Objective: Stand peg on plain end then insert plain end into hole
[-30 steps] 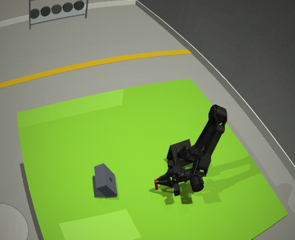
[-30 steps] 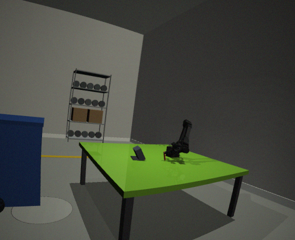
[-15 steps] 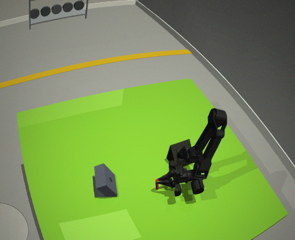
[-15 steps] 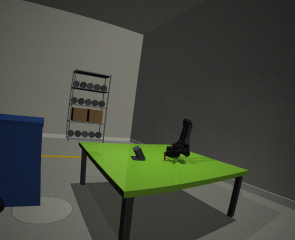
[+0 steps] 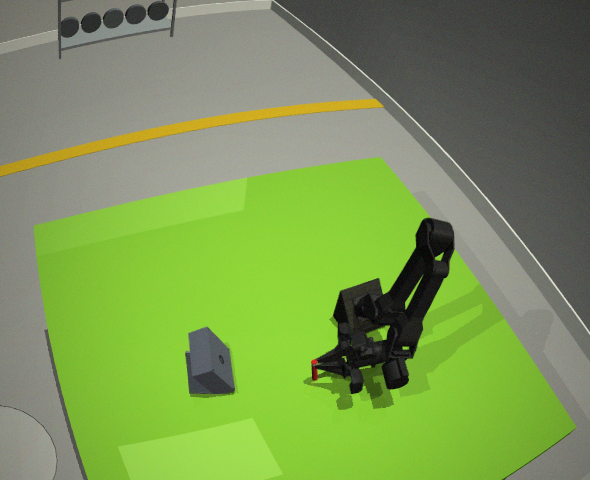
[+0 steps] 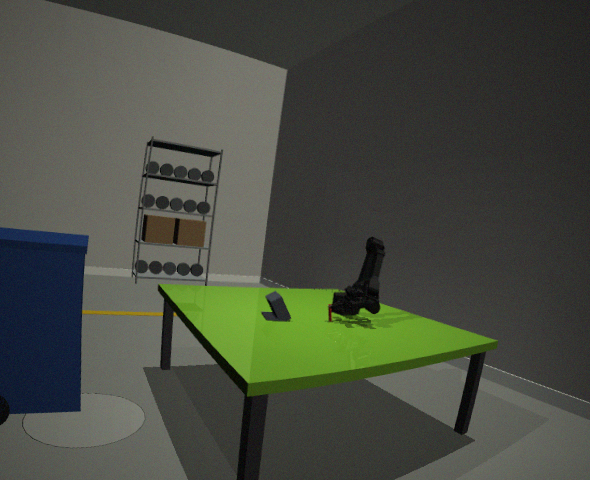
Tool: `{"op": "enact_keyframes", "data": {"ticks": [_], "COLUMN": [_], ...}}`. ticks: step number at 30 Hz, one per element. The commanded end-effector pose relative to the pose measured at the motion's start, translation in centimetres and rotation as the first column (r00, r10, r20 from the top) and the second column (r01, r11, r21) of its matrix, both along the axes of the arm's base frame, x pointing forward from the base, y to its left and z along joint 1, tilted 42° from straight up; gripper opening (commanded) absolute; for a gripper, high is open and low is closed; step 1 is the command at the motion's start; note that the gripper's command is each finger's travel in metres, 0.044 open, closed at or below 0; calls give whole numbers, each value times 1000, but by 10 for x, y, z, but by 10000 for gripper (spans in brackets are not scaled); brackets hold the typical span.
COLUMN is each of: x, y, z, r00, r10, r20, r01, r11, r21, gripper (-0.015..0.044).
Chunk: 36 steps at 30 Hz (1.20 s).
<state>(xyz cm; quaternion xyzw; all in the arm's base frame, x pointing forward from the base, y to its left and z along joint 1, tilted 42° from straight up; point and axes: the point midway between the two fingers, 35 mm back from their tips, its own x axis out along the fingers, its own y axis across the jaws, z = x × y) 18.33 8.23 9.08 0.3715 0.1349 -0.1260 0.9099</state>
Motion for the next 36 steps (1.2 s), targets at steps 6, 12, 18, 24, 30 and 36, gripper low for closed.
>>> {"op": "enact_keyframes", "data": {"ticks": [6, 12, 18, 24, 30, 36], "x": [-2, -3, -5, -6, -6, -7], "y": [1, 3, 4, 5, 5, 6], "z": [0, 0, 0, 0, 0, 0], "r00": [1000, 1000, 1000, 1000, 999, 999], "r10": [-2, -5, -11, -19, -27, -36], "r20": [2, 6, 13, 21, 29, 37], "r01": [2, 5, 11, 19, 27, 35], "r11": [1000, 1000, 1000, 1000, 999, 999], "r21": [4, 13, 20, 24, 27, 29], "gripper": [49, 49, 49, 49, 49, 49]}}
